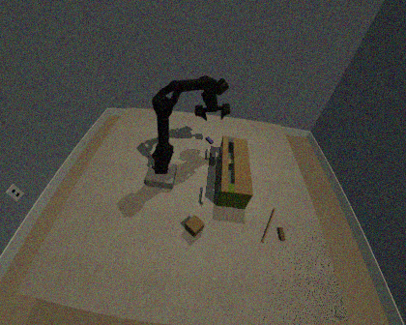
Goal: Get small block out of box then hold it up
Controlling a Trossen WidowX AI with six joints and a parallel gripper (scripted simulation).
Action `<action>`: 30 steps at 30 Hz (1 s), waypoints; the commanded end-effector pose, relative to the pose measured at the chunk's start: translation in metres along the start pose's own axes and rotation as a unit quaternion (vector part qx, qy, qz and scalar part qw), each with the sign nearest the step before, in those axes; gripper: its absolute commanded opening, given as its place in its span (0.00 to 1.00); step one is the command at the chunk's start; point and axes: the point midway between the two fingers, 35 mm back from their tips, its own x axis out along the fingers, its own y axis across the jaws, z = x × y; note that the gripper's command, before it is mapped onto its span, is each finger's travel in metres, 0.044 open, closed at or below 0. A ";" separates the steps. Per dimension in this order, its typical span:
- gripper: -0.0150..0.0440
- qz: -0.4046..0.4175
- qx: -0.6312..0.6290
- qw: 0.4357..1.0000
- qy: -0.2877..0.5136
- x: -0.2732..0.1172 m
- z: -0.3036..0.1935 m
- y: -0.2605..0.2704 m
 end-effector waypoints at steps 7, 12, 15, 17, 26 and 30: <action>0.93 0.052 0.010 0.973 0.227 0.010 -0.122 -0.050; 0.93 0.105 0.008 0.946 0.306 0.005 -0.173 -0.058; 0.93 0.105 0.008 0.946 0.306 0.005 -0.173 -0.058; 0.93 0.105 0.008 0.946 0.306 0.005 -0.173 -0.058; 0.93 0.105 0.008 0.946 0.306 0.013 -0.175 -0.057; 0.93 0.105 0.008 0.946 0.306 0.020 -0.177 -0.056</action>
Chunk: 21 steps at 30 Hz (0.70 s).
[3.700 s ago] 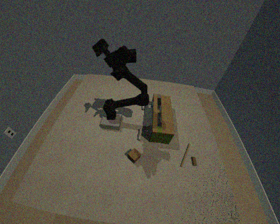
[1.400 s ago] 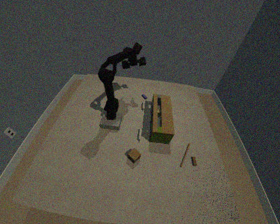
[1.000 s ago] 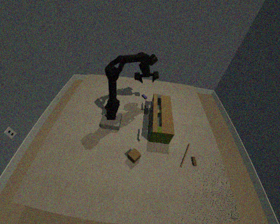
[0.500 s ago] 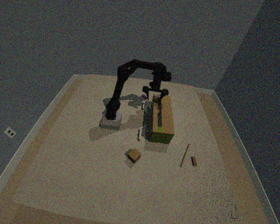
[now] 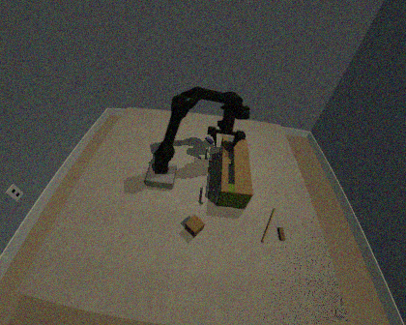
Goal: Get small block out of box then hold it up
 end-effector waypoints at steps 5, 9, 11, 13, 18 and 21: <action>0.93 0.002 -0.003 1.000 0.004 0.015 0.004 0.000; 0.93 0.002 -0.003 1.000 0.004 0.021 0.006 0.000; 0.93 0.002 -0.003 1.000 0.004 0.024 0.007 0.000; 0.93 0.002 -0.003 1.000 0.004 0.027 0.008 0.000; 0.93 0.002 -0.003 1.000 0.004 0.035 0.011 0.000; 0.93 0.002 -0.003 1.000 0.004 0.040 0.013 0.001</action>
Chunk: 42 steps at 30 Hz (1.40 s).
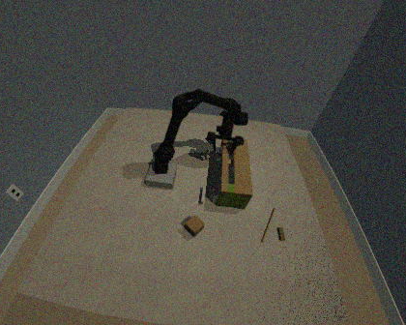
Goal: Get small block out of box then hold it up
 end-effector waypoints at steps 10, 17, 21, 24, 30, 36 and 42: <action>0.93 0.001 -0.002 1.000 0.003 0.023 0.006 0.003; 0.93 0.001 -0.002 1.000 0.003 0.034 0.009 0.004; 0.93 0.001 -0.002 1.000 0.001 0.028 0.008 0.003; 0.93 0.001 -0.003 1.000 0.001 0.030 0.003 0.003; 0.93 0.002 -0.003 1.000 0.002 0.035 -0.012 0.004; 0.93 0.002 -0.003 1.000 0.003 0.040 -0.024 0.003; 0.93 0.002 -0.003 1.000 0.003 0.044 -0.037 0.003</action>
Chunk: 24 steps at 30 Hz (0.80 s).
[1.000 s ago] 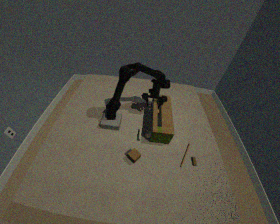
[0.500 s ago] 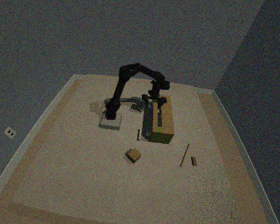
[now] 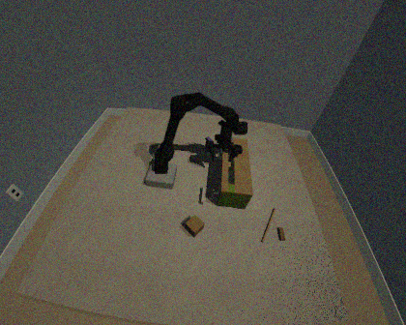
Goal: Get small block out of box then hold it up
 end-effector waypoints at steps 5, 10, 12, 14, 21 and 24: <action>0.93 0.001 0.001 1.000 0.004 0.008 -0.021 0.001; 0.93 0.001 0.001 1.000 0.005 0.012 -0.031 0.001; 0.93 0.001 0.001 1.000 0.005 0.013 -0.035 0.001; 0.93 0.001 0.001 1.000 0.005 0.015 -0.040 0.001; 0.93 0.001 0.001 1.000 0.006 0.020 -0.055 0.001; 0.93 0.001 0.001 1.000 0.006 0.022 -0.061 0.001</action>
